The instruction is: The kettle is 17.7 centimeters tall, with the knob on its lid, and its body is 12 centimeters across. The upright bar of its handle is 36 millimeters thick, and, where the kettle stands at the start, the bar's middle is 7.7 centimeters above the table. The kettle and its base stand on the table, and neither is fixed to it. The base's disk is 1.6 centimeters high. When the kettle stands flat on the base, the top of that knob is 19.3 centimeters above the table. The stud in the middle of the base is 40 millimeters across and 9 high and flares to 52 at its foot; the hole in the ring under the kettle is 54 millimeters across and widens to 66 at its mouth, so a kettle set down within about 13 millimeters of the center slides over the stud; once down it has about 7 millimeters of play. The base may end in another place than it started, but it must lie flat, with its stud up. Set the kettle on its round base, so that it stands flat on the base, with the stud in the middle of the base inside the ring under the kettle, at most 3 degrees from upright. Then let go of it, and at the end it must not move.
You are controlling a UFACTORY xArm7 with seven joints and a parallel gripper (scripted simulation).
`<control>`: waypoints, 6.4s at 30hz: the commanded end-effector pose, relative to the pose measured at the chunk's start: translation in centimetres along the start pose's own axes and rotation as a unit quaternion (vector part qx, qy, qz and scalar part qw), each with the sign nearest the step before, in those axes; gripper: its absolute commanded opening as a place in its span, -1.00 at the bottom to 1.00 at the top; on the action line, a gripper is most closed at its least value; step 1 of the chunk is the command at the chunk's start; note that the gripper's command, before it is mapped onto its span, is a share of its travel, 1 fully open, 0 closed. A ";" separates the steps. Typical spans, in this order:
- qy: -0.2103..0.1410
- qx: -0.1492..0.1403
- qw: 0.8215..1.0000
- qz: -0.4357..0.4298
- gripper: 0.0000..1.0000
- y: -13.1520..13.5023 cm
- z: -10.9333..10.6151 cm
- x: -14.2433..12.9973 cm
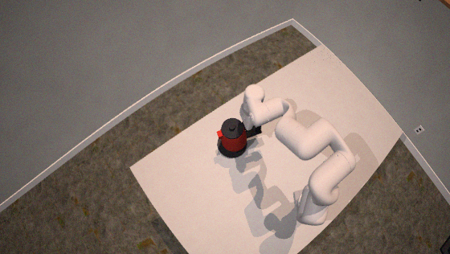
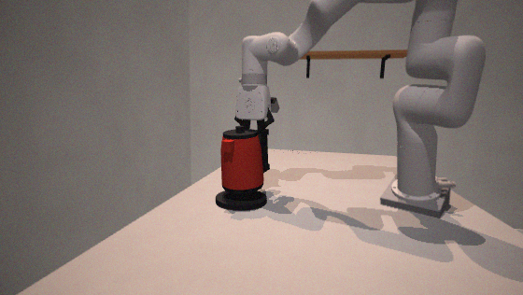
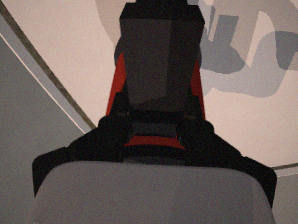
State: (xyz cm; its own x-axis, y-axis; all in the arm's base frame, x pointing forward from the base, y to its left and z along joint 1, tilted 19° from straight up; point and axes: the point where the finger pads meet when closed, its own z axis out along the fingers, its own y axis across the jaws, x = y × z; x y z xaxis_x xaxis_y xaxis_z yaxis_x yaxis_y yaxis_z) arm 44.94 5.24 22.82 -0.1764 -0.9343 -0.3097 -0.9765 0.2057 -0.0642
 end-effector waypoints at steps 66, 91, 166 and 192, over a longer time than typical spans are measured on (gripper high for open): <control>-0.001 0.002 1.000 0.000 -1.00 -0.2 1.2 0.0; -0.001 0.002 1.000 0.000 -1.00 -0.2 1.5 0.0; -0.001 0.002 1.000 0.000 -1.00 -0.2 2.4 0.0; -0.001 0.002 1.000 0.000 0.63 -0.2 2.3 0.0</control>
State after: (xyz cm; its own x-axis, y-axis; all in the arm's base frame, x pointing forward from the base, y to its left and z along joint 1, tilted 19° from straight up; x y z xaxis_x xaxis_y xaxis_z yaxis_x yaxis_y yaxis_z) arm 45.27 5.96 20.46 -0.1764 -0.9343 -0.3099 -0.9764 0.2059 -0.0649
